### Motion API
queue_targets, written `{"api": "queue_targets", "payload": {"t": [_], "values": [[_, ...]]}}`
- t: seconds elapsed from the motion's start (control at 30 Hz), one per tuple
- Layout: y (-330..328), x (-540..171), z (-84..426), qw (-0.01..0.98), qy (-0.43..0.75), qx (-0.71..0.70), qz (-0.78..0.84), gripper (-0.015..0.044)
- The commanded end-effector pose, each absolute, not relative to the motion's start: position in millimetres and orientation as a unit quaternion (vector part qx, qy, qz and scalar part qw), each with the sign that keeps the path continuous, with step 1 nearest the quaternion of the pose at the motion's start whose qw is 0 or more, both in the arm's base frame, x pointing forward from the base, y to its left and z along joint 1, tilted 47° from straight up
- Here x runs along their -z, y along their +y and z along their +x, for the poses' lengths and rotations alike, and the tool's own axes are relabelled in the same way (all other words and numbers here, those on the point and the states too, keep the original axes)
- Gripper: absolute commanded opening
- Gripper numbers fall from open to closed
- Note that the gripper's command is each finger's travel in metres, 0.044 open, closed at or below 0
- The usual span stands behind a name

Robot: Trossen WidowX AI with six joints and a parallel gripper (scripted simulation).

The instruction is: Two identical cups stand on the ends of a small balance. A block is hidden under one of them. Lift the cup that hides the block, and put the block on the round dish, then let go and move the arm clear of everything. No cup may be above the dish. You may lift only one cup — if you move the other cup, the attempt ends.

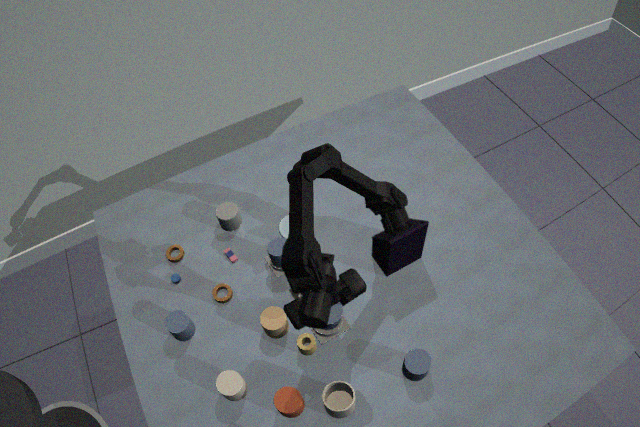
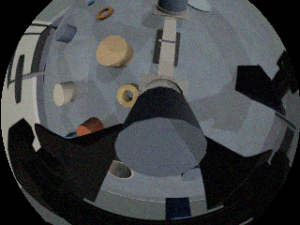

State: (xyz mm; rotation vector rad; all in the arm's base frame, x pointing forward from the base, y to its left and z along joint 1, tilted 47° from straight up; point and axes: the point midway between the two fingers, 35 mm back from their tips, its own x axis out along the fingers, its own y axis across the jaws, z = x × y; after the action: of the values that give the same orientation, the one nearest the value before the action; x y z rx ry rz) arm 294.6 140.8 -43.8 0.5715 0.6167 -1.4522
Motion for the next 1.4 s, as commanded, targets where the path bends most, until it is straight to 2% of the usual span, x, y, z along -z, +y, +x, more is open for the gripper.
{"api": "queue_targets", "payload": {"t": [0.0, 1.37], "values": [[147, 39, 294, 0.667, 0.273, 0.643, 0.258, 0.0000], [151, 32, 292, 0.668, 0.273, 0.644, 0.253, 0.0000]]}}
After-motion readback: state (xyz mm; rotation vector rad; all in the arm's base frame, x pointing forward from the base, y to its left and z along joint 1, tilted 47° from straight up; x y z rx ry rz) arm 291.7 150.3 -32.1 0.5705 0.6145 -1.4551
